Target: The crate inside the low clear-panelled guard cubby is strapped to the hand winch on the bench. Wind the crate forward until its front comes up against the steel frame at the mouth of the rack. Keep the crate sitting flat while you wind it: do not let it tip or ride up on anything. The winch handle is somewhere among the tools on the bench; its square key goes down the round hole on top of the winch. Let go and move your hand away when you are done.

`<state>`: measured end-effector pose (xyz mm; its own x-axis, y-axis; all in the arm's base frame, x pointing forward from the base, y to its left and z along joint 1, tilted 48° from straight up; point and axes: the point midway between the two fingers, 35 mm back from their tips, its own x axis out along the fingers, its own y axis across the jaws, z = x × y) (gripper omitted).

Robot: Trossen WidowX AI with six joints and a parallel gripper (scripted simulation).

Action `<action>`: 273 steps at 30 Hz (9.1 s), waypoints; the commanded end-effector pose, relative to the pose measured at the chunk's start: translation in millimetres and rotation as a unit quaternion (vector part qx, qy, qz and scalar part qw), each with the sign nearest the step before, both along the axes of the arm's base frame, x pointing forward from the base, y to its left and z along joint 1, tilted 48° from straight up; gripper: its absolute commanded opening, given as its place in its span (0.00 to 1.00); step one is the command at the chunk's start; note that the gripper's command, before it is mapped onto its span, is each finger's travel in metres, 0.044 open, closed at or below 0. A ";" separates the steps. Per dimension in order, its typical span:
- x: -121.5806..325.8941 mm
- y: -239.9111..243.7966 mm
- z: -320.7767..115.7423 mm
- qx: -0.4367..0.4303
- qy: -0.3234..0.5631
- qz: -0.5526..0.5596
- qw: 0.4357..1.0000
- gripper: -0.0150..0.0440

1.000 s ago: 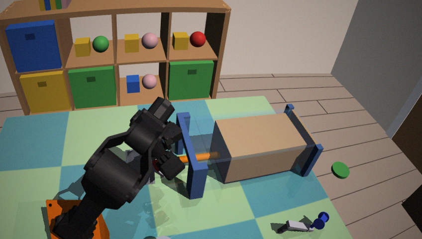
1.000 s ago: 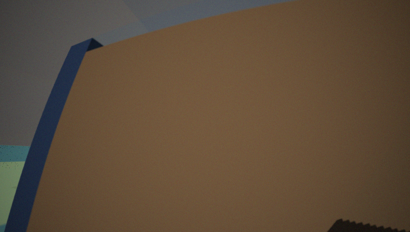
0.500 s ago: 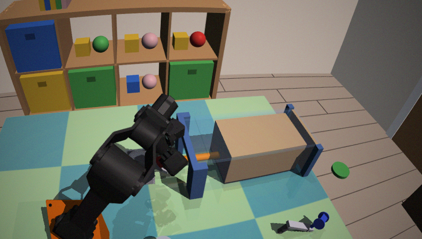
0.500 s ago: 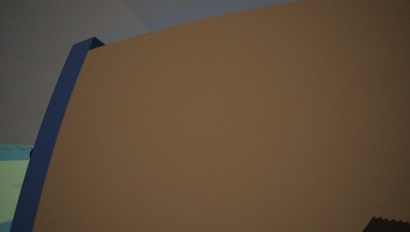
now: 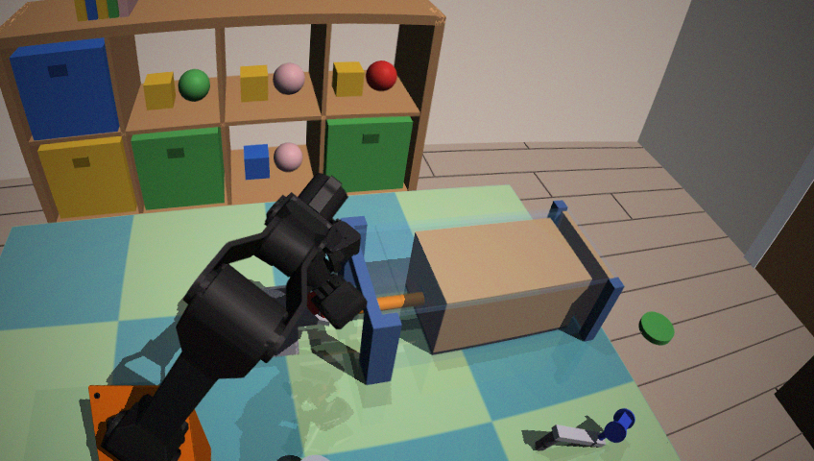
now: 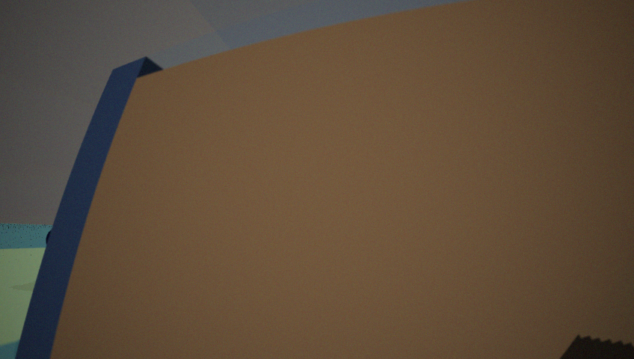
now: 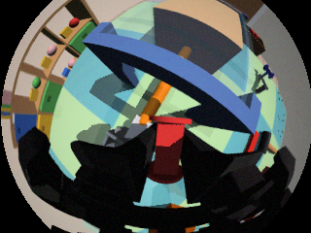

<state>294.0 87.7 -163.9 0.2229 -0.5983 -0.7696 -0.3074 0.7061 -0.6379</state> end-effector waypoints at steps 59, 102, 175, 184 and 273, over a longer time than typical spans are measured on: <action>8.7 51.7 -56.9 0.003 0.001 -0.001 1.000 0.25; -17.0 88.8 -85.5 0.005 0.001 -0.001 1.000 0.25; -99.0 122.3 -95.3 0.008 0.004 -0.001 1.000 0.25; -110.3 122.6 -92.6 0.008 0.005 -0.001 1.000 0.25; -185.7 81.5 -32.6 0.006 0.008 -0.001 1.000 0.25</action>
<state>114.1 178.4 -202.7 0.2203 -0.5726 -0.7897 -0.3095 0.7267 -0.6133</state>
